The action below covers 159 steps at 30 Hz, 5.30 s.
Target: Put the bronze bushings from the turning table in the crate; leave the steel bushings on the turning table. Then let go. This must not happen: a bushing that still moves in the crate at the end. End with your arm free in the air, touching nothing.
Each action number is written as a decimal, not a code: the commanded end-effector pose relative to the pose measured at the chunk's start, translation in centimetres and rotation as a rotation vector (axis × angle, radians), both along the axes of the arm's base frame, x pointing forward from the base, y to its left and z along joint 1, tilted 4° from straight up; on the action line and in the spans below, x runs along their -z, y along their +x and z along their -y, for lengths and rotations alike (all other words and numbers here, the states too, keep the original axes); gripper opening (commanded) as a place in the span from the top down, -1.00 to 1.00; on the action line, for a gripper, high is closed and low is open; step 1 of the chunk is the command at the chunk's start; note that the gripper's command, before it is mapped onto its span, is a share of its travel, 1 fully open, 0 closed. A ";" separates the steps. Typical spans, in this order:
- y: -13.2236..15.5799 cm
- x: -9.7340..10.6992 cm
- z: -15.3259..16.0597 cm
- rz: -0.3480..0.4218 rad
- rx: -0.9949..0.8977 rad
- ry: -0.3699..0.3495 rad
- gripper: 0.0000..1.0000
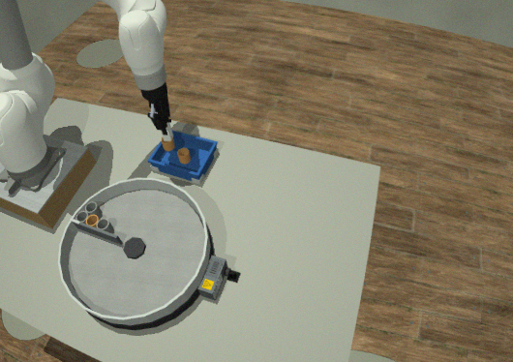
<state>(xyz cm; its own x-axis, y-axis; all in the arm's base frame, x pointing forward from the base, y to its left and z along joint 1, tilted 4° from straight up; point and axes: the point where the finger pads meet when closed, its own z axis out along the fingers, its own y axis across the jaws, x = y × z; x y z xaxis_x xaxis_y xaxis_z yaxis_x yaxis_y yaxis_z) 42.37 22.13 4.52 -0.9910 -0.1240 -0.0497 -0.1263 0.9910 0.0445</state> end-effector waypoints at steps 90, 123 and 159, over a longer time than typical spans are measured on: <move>0.1 4.4 -0.3 0.000 0.004 0.001 1.00; 0.1 4.7 -0.4 0.000 0.004 0.001 1.00; 0.0 5.0 -0.4 0.000 0.004 0.001 1.00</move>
<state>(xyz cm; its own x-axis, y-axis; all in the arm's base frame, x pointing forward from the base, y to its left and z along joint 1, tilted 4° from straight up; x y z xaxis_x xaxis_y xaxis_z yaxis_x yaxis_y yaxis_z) 42.57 22.40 -0.24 -0.9910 -0.1236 -0.0508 -0.1258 0.9911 0.0427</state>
